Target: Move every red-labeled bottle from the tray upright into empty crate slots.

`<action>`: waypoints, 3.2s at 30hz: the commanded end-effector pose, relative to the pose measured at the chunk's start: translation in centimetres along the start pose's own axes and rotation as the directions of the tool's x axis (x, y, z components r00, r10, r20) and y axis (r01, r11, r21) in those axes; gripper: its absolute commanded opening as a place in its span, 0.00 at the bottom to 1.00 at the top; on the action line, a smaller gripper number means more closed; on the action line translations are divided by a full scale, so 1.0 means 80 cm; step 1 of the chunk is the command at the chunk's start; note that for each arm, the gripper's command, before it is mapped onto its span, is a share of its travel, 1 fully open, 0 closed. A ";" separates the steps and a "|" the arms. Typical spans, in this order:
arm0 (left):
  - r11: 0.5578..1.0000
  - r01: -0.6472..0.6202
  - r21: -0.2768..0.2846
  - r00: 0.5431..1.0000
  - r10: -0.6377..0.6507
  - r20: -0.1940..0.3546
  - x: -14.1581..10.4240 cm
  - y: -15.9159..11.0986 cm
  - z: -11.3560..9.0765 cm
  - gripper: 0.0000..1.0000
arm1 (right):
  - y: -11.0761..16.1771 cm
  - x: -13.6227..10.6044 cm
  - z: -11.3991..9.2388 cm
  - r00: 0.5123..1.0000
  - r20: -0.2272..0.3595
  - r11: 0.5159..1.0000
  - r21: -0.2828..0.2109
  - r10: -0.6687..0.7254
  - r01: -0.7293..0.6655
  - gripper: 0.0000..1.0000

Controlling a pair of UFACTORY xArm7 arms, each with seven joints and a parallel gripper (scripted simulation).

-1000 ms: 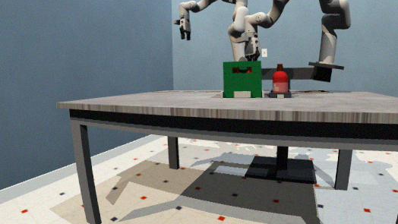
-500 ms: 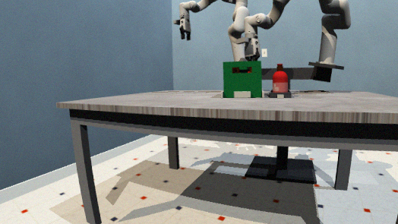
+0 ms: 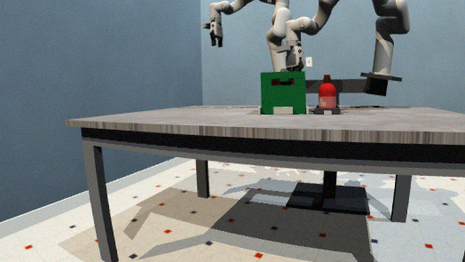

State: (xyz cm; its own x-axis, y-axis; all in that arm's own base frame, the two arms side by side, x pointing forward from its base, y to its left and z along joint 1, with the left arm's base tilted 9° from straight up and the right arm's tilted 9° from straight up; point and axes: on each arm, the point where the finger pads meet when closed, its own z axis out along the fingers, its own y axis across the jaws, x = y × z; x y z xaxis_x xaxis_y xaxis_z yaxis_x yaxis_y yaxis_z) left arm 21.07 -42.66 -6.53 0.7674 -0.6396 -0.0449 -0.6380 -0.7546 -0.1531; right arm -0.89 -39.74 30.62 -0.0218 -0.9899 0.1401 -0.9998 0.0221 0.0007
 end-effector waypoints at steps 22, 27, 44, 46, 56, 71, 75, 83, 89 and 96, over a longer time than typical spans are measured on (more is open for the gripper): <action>1.000 0.000 -0.002 1.000 0.000 -0.004 0.002 0.001 0.001 0.00 | 0.000 0.001 -0.002 1.000 -0.004 1.000 0.001 0.000 0.000 1.00; 1.000 0.000 -0.002 1.000 0.000 -0.004 0.002 0.001 0.001 0.00 | 0.000 0.001 -0.002 1.000 -0.004 1.000 0.001 0.000 0.000 1.00; 1.000 0.000 -0.002 1.000 0.000 -0.004 0.002 0.001 0.001 0.66 | 0.000 0.001 -0.002 1.000 -0.004 1.000 0.001 0.000 0.000 1.00; 1.000 0.000 -0.002 1.000 0.000 -0.004 0.002 0.001 0.001 0.66 | 0.000 0.001 -0.002 1.000 -0.004 1.000 0.001 0.000 0.000 1.00; 1.000 0.000 -0.002 1.000 0.000 -0.004 0.002 0.001 0.001 0.66 | 0.000 0.001 -0.002 1.000 -0.004 1.000 0.001 0.000 0.000 1.00; 1.000 0.000 -0.002 1.000 0.000 -0.004 0.002 0.001 0.001 0.66 | 0.000 0.001 -0.002 1.000 -0.004 1.000 0.001 0.000 0.000 1.00; 1.000 0.000 -0.002 1.000 0.000 -0.004 0.002 0.001 0.001 0.66 | 0.000 0.001 -0.002 1.000 -0.004 1.000 0.001 0.000 0.000 1.00; 1.000 0.000 -0.002 1.000 0.000 -0.004 0.002 0.001 0.000 0.66 | 0.000 0.001 -0.002 1.000 -0.004 1.000 0.001 0.000 0.000 1.00; 1.000 0.000 -0.002 1.000 0.000 -0.004 0.002 0.001 -0.005 0.66 | 0.000 0.001 -0.002 1.000 -0.004 1.000 0.001 0.000 0.000 1.00; 1.000 0.000 -0.002 1.000 0.000 -0.004 0.002 0.001 -0.019 0.66 | 0.000 0.001 -0.002 1.000 -0.004 1.000 0.001 0.000 0.000 1.00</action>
State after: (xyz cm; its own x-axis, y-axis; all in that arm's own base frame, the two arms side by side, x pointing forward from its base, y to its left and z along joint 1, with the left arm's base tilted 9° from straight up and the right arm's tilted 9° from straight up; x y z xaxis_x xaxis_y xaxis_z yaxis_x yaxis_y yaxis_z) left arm 21.01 -42.82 -5.61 0.7673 -0.6398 -0.0444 -0.6381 -0.7547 -0.1528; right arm -0.89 -39.74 30.62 -0.0218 -0.9899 0.1401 -0.9998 0.0221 0.0007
